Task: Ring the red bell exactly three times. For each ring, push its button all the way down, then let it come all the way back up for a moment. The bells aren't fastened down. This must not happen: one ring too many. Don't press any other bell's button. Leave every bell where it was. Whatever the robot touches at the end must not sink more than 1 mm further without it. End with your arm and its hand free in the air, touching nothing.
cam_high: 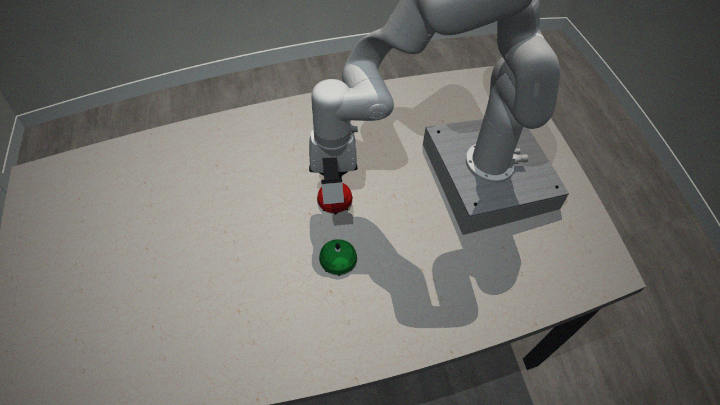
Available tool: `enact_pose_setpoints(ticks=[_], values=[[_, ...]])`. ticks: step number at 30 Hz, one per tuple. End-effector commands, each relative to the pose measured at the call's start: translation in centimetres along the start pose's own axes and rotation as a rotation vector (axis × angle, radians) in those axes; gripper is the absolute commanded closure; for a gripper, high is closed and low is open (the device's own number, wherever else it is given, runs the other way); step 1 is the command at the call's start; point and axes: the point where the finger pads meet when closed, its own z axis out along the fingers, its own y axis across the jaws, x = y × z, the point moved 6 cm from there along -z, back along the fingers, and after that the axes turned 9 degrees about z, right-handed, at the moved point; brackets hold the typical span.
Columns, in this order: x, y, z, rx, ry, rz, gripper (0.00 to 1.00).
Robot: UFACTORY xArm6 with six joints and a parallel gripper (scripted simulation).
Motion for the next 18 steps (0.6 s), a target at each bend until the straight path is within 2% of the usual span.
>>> enact_pose_setpoints(ticks=[1,18], values=[[0.02,0.05,-0.02,-0.001,0.000,0.000,1.00],[0.01,0.04,-0.29,-0.001,0.000,0.000,1.00]])
